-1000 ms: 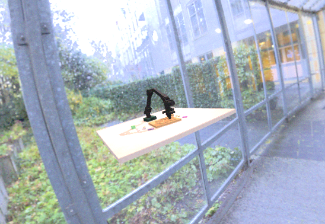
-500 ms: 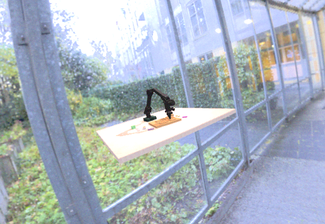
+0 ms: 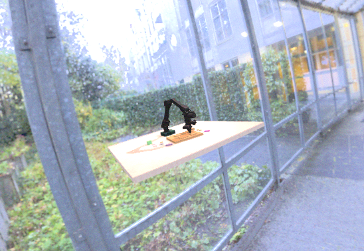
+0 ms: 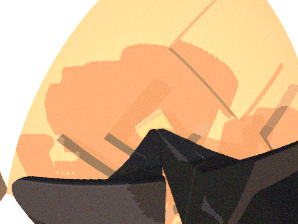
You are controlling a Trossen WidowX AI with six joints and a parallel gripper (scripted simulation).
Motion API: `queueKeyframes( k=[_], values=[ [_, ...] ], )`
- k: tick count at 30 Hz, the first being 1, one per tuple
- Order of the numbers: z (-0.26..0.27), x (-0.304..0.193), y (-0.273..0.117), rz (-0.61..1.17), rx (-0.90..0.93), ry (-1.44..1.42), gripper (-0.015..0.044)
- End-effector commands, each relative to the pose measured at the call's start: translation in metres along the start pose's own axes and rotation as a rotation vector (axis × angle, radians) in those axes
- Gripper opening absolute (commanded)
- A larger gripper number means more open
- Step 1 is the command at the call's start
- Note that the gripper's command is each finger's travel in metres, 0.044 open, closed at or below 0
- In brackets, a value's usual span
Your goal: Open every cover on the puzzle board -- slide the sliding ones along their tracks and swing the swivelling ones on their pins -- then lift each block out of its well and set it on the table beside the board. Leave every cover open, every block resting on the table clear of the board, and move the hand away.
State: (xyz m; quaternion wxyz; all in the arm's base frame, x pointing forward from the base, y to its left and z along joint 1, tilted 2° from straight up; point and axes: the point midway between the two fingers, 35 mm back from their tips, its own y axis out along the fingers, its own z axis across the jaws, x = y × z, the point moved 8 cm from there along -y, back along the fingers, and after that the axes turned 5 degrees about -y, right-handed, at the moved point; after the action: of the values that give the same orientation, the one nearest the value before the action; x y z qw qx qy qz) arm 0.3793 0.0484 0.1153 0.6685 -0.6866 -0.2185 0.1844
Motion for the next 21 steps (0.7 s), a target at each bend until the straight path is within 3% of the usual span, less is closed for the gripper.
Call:
queueKeyframes(
  k=[1,6,15,16,21],
  values=[
    [0.0,-0.001,-0.007,-0.008,-0.006,0.604,0.0],
    [0.0,-0.001,-0.009,-0.01,-0.004,1.029,0.0],
    [0.0,-0.001,-0.009,-0.01,-0.004,1.045,0.0],
    [0.0,-0.001,-0.003,0.005,0.0,0.775,0.0026],
    [0.0,0.0,-0.028,-0.001,-0.002,0.894,0.0144]
  ],
)
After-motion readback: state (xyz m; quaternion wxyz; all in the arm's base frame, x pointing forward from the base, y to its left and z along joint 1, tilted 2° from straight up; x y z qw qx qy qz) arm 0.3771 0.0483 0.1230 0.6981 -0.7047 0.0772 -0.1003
